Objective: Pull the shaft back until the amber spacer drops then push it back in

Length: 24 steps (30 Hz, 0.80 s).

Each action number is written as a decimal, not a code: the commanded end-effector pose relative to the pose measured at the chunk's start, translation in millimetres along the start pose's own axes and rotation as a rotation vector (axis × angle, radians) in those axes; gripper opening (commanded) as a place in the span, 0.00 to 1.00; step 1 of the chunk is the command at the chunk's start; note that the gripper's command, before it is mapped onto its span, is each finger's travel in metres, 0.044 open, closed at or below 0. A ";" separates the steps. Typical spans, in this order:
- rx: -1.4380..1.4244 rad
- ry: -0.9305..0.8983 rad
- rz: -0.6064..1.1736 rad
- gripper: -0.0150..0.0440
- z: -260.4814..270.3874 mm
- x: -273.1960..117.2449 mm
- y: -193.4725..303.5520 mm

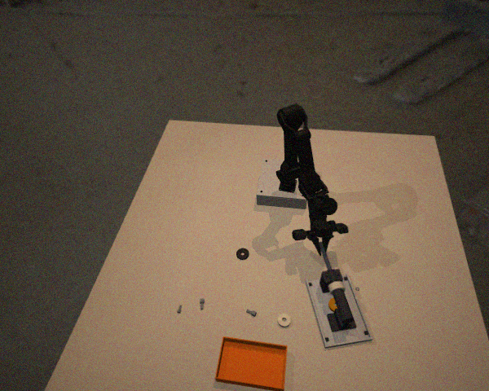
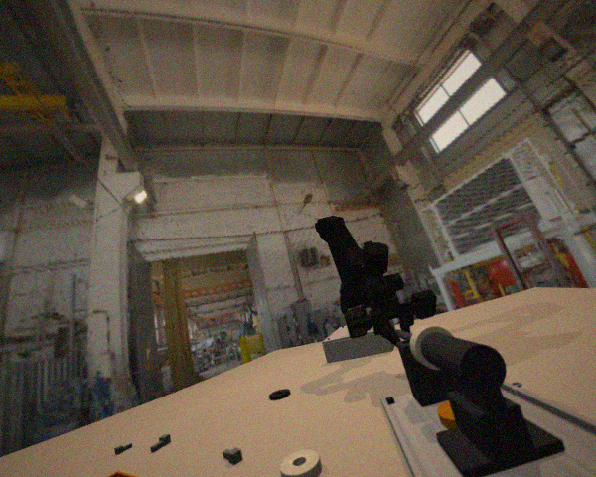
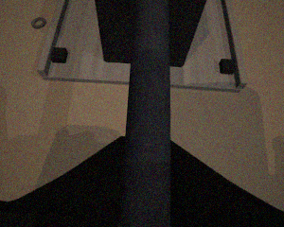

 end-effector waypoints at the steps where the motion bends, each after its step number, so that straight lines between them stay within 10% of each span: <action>1: 0.003 -0.001 -0.013 0.25 0.2 -0.2 -1.8; 24: 0.003 -0.001 -0.013 0.25 -0.1 0.5 -2.7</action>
Point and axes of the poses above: the point midway between the two fingers, 35 mm back from their tips, its own x axis out along the fingers, its own z axis across the jaws, y = z × x, the point moved 9 cm from there along -x, back along the fingers, and after that the axes turned 10 degrees about -x, right-handed, at the moved point
